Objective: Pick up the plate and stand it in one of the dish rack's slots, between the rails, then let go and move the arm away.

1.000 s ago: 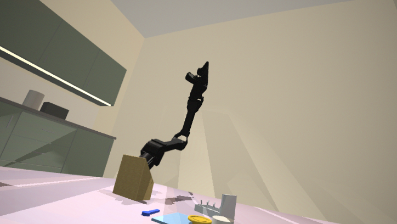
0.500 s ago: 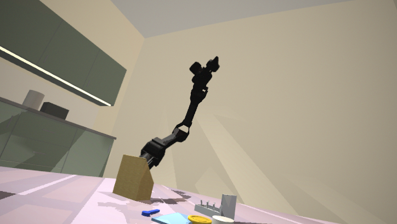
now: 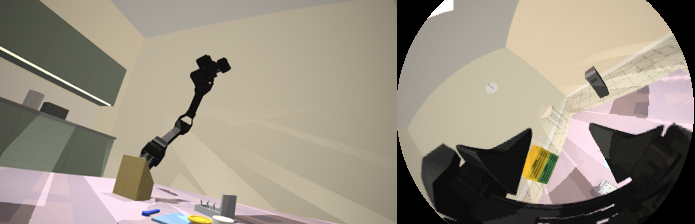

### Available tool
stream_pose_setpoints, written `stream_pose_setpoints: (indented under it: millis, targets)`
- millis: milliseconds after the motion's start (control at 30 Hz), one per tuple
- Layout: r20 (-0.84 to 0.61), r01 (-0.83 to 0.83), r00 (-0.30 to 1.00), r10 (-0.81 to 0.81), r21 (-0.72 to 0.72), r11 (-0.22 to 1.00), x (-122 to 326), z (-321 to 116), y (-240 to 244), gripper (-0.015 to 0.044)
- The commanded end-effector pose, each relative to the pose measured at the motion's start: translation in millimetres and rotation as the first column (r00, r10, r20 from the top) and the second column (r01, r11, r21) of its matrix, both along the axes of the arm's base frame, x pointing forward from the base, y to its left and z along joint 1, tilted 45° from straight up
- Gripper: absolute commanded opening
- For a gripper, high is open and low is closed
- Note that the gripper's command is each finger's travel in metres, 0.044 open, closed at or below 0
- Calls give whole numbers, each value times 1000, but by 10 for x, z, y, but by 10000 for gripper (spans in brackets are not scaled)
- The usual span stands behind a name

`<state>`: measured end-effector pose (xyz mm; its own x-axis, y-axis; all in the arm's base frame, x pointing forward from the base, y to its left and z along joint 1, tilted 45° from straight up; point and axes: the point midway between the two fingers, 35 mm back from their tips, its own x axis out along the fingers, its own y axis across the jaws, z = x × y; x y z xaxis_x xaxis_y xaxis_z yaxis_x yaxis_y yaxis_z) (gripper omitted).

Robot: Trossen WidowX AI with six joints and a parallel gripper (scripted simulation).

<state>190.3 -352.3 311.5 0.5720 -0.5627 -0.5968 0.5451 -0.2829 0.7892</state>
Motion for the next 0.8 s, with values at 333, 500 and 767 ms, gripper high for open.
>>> stream_pose_setpoints:
  millis: [333, 500, 767]
  targets:
    - [-235, -370, 895, 380, 88, 925, 399, -732, 56, 400]
    - [-283, -498, 809, 515, 135, 856, 542, -1015, 119, 400]
    - [-314, -661, 653, 689, 207, 721, 734, -1424, 251, 400]
